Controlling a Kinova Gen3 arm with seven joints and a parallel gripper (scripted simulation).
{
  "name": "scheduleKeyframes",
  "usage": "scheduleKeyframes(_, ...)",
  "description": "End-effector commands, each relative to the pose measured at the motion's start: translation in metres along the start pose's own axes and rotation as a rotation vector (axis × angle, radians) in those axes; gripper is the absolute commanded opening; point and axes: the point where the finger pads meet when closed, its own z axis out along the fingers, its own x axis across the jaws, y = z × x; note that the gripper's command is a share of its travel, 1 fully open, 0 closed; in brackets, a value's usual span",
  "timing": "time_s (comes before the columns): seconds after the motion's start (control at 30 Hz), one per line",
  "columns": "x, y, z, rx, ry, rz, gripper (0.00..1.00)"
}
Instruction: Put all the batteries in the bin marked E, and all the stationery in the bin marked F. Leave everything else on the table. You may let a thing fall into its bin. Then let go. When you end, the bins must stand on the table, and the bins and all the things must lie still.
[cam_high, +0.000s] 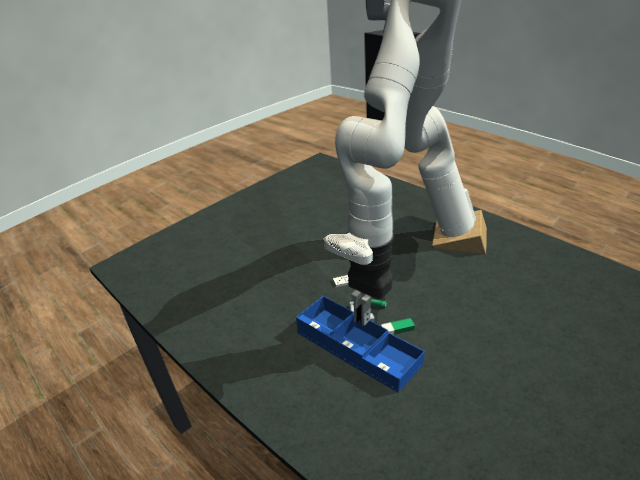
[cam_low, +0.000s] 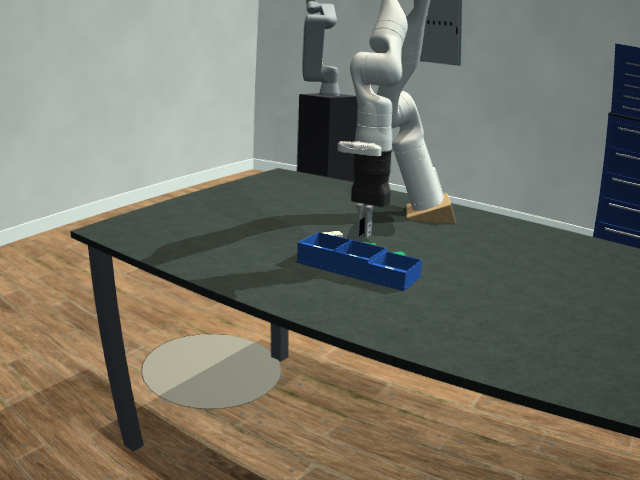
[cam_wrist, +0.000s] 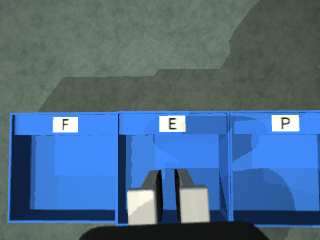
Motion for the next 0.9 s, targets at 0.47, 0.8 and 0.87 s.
scheduleKeyframes(0.47,-0.08,-0.001,-0.001,-0.004,-0.005,0.0,0.31)
scheduleKeyframes(0.8,-0.078,-0.002,-0.001,-0.003,-0.003,-0.001,0.31)
scheduleKeyframes(0.87,-0.078,-0.002,-0.001,-0.003,-0.003,-0.001,0.31)
